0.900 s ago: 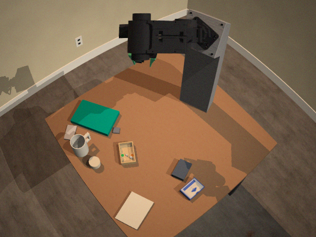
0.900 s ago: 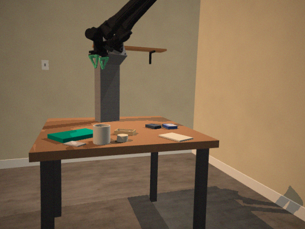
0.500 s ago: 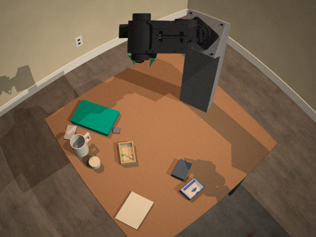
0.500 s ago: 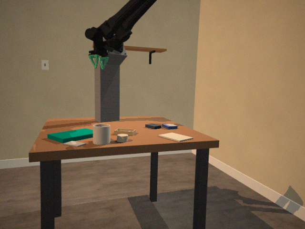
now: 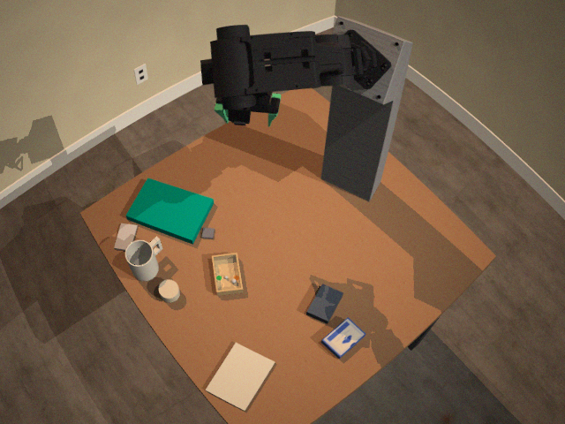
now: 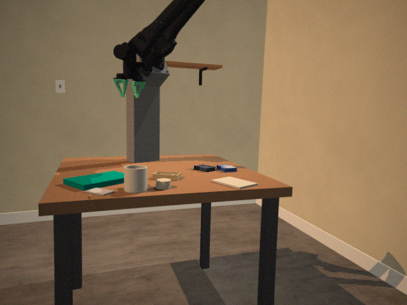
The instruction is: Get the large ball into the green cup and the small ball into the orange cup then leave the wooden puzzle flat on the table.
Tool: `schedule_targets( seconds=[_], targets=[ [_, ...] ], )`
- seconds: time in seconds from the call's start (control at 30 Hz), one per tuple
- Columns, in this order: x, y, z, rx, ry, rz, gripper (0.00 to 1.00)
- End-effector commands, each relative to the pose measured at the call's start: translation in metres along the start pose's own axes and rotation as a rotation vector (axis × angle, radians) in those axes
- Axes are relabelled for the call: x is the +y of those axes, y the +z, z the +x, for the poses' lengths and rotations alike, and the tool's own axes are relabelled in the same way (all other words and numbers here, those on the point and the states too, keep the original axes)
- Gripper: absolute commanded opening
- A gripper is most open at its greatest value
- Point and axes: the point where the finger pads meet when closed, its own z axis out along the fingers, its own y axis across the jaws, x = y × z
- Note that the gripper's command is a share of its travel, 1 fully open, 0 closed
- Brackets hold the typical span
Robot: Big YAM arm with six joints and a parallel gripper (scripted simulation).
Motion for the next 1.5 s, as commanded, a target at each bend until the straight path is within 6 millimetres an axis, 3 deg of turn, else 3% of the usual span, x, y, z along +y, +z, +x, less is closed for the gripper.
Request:
schedule_targets(
  seconds=[0.0, 0.13, 0.2, 0.27, 0.47, 0.53, 0.63, 0.67, 0.77, 0.83, 0.9, 0.97, 1.17, 1.2, 1.47],
  targets=[
    [-0.032, 0.037, -0.025, -0.006, -0.054, -0.026, 1.0],
    [-0.057, 0.104, -0.065, 0.033, -0.145, -0.045, 1.0],
    [-0.057, 0.104, -0.065, 0.033, -0.145, -0.045, 1.0],
    [-0.063, 0.148, -0.1, 0.037, -0.188, -0.041, 1.0],
    [-0.044, 0.239, -0.188, 0.005, -0.267, -0.01, 1.0],
    [-0.033, 0.259, -0.211, -0.007, -0.277, -0.002, 1.0],
    [-0.027, 0.268, -0.225, -0.017, -0.284, 0.005, 1.0],
    [-0.046, 0.257, -0.23, -0.02, -0.274, 0.038, 1.0],
    [-0.039, 0.255, -0.222, -0.005, -0.269, 0.025, 1.0],
    [-0.031, 0.263, -0.205, 0.02, -0.259, 0.001, 1.0],
    [-0.031, 0.263, -0.207, 0.017, -0.26, 0.003, 1.0],
    [-0.02, 0.263, -0.22, -0.004, -0.278, -0.011, 1.0],
    [-0.026, 0.262, -0.217, 0.001, -0.275, -0.003, 1.0],
    [-0.026, 0.262, -0.217, 0.001, -0.275, -0.003, 0.85],
    [-0.026, 0.262, -0.217, 0.001, -0.275, -0.003, 0.85]
  ],
)
